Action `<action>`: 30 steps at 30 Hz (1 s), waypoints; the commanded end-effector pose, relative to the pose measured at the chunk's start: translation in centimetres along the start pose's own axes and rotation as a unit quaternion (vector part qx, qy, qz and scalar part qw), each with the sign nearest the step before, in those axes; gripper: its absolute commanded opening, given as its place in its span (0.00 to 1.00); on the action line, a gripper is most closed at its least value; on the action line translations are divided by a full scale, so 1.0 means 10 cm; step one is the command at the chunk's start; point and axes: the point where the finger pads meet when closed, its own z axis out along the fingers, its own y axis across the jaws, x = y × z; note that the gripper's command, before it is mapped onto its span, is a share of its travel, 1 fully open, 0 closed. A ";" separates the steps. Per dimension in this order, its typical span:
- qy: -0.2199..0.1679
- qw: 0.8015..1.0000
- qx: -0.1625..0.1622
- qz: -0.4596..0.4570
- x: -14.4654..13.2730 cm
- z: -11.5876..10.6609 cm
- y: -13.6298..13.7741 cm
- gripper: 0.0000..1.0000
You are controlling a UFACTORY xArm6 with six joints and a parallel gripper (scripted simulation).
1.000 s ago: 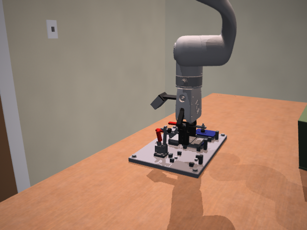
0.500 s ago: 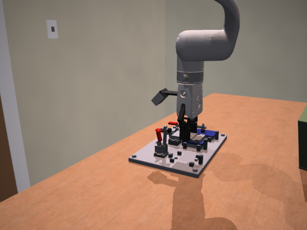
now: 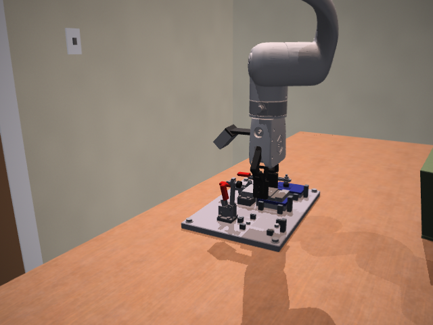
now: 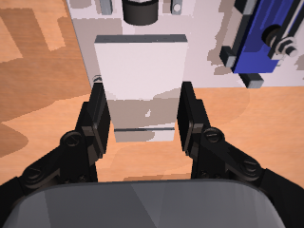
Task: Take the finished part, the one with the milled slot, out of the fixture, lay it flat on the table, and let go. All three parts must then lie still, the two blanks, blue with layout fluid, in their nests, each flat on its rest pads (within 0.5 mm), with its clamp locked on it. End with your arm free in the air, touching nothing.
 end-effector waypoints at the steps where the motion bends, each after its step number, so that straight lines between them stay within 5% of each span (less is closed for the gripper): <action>1: 0.001 1.000 0.000 0.000 0.01 -0.01 0.00 0.00; 30: 0.001 1.000 0.000 0.000 0.01 -0.01 -0.15 0.00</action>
